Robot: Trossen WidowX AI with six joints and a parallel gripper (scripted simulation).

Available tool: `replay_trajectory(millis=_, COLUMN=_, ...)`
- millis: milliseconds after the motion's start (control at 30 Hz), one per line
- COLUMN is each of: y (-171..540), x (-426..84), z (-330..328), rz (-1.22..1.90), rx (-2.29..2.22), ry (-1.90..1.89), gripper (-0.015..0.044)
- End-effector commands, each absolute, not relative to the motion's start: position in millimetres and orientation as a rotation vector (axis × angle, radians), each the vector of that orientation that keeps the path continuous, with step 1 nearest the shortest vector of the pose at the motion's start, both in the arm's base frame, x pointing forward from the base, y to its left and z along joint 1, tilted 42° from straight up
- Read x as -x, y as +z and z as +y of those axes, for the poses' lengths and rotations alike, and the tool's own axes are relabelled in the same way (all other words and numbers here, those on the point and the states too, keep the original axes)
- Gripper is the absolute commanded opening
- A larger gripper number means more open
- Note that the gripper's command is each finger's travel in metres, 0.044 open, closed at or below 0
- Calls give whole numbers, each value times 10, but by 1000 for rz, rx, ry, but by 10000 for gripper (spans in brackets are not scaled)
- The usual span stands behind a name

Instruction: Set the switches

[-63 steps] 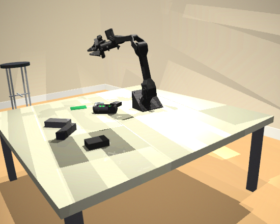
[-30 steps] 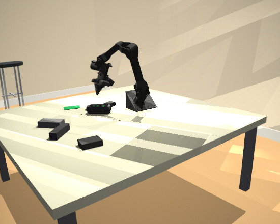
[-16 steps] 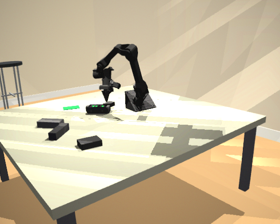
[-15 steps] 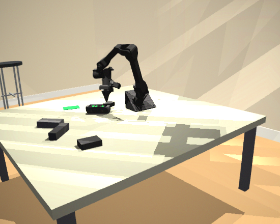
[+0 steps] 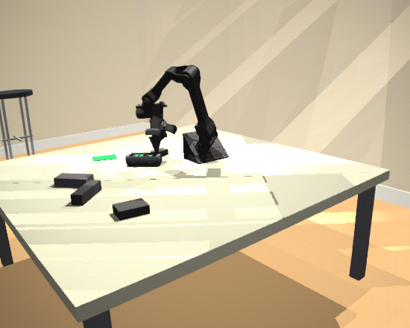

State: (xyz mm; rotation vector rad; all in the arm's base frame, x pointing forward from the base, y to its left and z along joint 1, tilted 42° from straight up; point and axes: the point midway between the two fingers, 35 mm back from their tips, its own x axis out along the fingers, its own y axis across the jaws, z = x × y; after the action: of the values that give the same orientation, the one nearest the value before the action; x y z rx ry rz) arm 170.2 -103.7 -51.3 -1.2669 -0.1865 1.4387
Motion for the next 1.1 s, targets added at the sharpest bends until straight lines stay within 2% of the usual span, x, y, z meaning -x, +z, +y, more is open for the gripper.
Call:
replay_trajectory(millis=0, y=-573, x=-1706, z=-977, rz=-187, rx=1258, ry=1438, gripper=0)
replay_trajectory(millis=1067, y=-753, x=-1737, z=-759, rz=-189, rx=1257, ry=1437, gripper=0)
